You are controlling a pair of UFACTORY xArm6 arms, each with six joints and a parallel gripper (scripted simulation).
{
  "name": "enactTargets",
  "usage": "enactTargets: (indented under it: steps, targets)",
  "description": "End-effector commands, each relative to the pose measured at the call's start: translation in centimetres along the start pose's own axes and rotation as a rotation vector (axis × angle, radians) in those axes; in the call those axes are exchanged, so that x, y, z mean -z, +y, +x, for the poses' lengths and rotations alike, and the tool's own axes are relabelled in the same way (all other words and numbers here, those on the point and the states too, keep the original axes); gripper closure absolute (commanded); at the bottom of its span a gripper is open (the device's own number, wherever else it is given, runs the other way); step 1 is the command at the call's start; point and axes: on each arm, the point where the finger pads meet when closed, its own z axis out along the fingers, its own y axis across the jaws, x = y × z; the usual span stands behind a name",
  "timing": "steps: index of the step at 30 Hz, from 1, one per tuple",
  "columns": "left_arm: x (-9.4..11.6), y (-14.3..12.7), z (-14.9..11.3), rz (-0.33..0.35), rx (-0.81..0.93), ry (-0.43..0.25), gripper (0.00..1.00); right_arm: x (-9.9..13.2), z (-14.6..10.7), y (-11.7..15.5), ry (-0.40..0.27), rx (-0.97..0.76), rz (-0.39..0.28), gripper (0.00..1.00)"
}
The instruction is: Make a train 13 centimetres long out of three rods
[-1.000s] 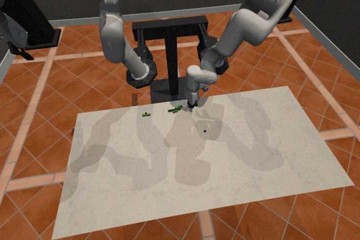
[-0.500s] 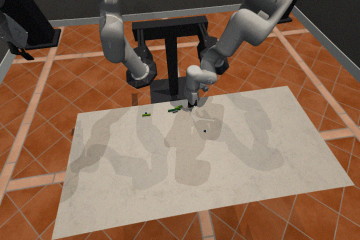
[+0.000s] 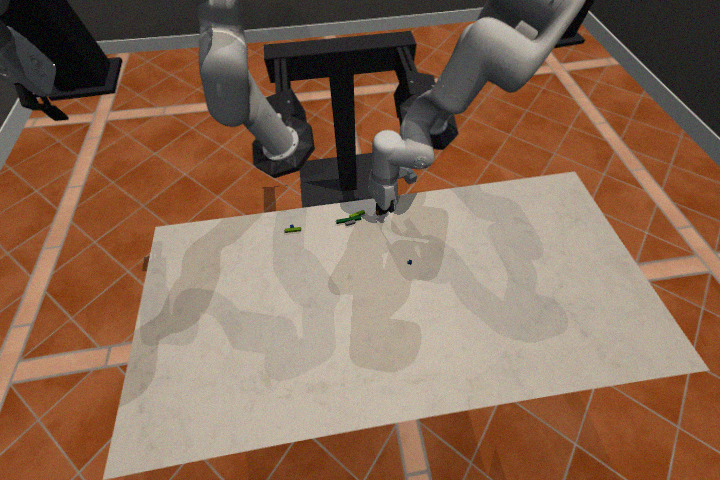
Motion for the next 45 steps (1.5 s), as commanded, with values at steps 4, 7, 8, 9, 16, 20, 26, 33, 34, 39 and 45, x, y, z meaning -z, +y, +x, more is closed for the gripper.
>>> enactTargets:
  steps: [4, 7, 8, 9, 16, 20, 26, 33, 34, 39, 45]
  targets:
    - [0.1, 0.1, -0.1, -0.001, 0.0, -0.003, 0.94, 0.1, 0.1, 0.0, 0.004, 0.0, 0.0, 0.0]
    - [0.2, 0.1, -0.1, -0.001, 0.0, -0.003, 0.94, 0.1, 0.1, 0.0, 0.004, 0.0, 0.0, 0.0]
    - [0.4, 0.1, -0.1, -0.001, 0.0, -0.003, 0.94, 0.1, 0.1, 0.0, 0.004, 0.0, 0.0, 0.0]
    - [0.4, 0.1, -0.1, -0.001, 0.0, -0.003, 0.94, 0.1, 0.1, 0.0, 0.004, 0.0, 0.0, 0.0]
    - [3.1, 0.1, -0.1, -0.001, 0.0, -0.003, 0.94, 0.1, 0.1, 0.0, 0.004, 0.0, 0.0, 0.0]
    - [6.1, 0.1, -0.1, -0.001, 0.0, -0.003, 0.94, 0.1, 0.1, 0.0, 0.004, 0.0, 0.0, 0.0]
    - [9.3, 0.1, -0.1, -0.001, 0.001, -0.004, 0.94, 0.1, 0.1, 0.0, 0.004, 0.0, 0.0, 0.0]
    - [10.1, 0.1, -0.1, -0.001, 0.001, -0.004, 0.94, 0.1, 0.1, 0.0, 0.004, 0.0, 0.0, 0.0]
    - [10.1, 0.1, -0.1, -0.001, 0.001, -0.004, 0.94, 0.1, 0.1, 0.0, 0.004, 0.0, 0.0, 0.0]
    - [10.1, 0.1, -0.1, -0.001, 0.0, -0.004, 0.94, 0.1, 0.1, 0.0, 0.004, 0.0, 0.0, 0.0]
    - [10.2, 0.8, -0.4, -0.001, -0.029, -0.004, 0.94, 0.1, 0.1, 0.0, 0.004, 0.0, 0.0, 0.0]
